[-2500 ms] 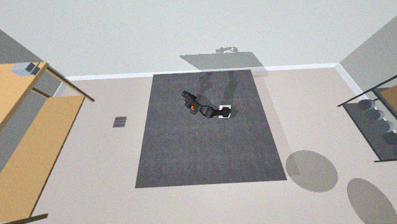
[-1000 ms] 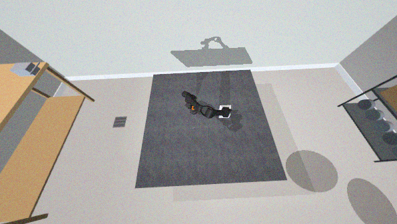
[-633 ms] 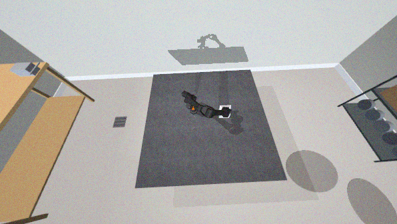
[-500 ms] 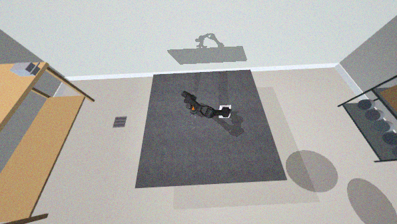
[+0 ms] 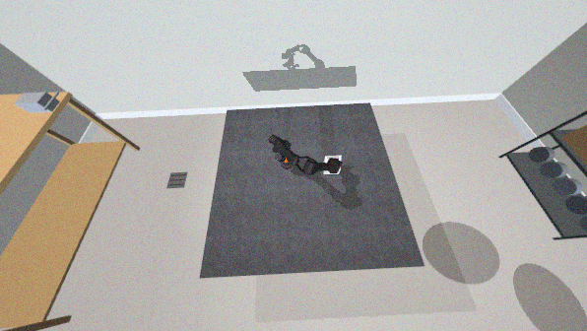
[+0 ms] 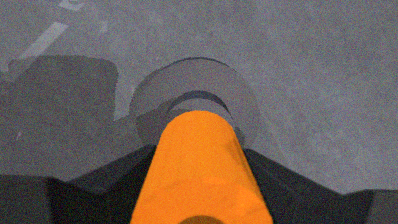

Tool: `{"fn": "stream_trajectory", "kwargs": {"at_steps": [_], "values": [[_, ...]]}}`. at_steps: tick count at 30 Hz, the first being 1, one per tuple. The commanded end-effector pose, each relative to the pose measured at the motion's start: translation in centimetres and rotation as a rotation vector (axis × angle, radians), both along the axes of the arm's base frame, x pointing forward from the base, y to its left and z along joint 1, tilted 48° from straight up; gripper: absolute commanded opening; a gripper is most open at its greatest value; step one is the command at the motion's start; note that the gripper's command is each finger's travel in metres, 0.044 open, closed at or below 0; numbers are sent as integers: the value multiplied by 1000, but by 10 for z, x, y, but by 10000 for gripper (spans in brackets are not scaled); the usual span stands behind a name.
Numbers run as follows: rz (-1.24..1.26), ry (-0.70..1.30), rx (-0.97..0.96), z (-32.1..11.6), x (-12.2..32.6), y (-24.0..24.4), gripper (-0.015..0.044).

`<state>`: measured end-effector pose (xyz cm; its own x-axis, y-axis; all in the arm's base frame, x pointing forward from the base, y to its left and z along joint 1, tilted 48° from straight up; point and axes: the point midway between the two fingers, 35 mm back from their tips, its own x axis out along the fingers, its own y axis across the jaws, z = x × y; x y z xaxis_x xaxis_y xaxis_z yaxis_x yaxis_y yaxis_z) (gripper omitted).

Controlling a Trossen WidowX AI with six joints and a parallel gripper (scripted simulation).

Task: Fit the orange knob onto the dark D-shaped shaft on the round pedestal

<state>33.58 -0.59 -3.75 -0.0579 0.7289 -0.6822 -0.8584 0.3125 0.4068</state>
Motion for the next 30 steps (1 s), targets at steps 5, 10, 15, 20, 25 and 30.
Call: {"fn": "stream_trajectory", "kwargs": {"at_steps": [5,10,15,20,25,30], "values": [[-1,-1,3,0,0,1,0],[-1,-1,3,0,0,1,0],[-1,-1,3,-1,1,1,0],[-1,-1,3,2,2,-3,0],[36,-41,6,3,2,-4,0],[142,-154,15,1,4,-3,0]]}}
